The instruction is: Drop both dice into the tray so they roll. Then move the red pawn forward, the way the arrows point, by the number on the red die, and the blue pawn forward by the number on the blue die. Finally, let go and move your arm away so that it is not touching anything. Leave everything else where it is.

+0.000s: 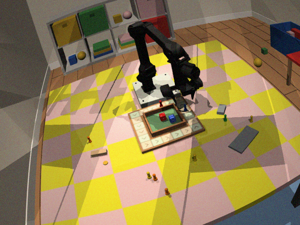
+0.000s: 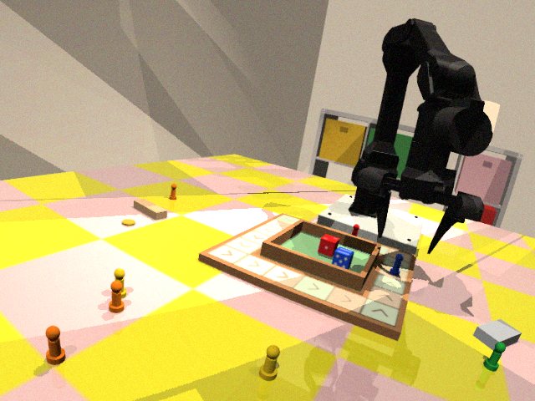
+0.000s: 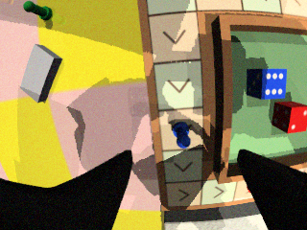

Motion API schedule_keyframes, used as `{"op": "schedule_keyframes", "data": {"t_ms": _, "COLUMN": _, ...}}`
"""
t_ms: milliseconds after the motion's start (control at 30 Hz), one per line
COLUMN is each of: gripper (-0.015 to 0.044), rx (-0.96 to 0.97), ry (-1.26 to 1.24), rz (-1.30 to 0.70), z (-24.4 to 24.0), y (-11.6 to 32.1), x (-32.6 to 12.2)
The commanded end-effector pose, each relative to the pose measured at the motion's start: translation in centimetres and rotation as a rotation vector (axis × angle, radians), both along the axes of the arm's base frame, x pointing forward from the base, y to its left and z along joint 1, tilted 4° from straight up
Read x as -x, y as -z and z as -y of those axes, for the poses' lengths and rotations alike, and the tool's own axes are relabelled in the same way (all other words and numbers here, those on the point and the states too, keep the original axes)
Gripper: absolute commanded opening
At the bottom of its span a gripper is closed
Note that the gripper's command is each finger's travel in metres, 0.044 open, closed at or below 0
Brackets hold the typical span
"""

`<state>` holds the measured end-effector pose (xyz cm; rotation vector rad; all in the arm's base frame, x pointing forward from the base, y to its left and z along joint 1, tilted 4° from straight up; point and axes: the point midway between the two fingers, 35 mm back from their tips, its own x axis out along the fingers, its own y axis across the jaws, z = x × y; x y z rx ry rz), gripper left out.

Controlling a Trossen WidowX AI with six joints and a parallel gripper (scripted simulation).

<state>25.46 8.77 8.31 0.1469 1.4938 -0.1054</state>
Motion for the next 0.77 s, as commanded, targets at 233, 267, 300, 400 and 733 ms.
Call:
{"op": "schedule_keyframes", "data": {"t_ms": 233, "gripper": 0.044, "rx": 0.009, "ry": -0.023, "rz": 0.005, "z": 5.8, "y": -5.0, "x": 3.6}}
{"op": "schedule_keyframes", "data": {"t_ms": 267, "gripper": 0.044, "rx": 0.01, "ry": -0.029, "rz": 0.004, "z": 6.9, "y": -5.7, "x": 4.6}}
{"op": "schedule_keyframes", "data": {"t_ms": 300, "gripper": 0.044, "rx": 0.012, "ry": -0.036, "rz": 0.004, "z": 7.9, "y": -6.4, "x": 5.8}}
{"op": "schedule_keyframes", "data": {"t_ms": 400, "gripper": 0.044, "rx": 0.015, "ry": -0.053, "rz": 0.003, "z": 10.0, "y": -7.9, "x": 9.2}}
{"op": "schedule_keyframes", "data": {"t_ms": 733, "gripper": 0.044, "rx": 0.022, "ry": -0.034, "rz": 0.01, "z": 9.7, "y": -7.7, "x": 8.0}}
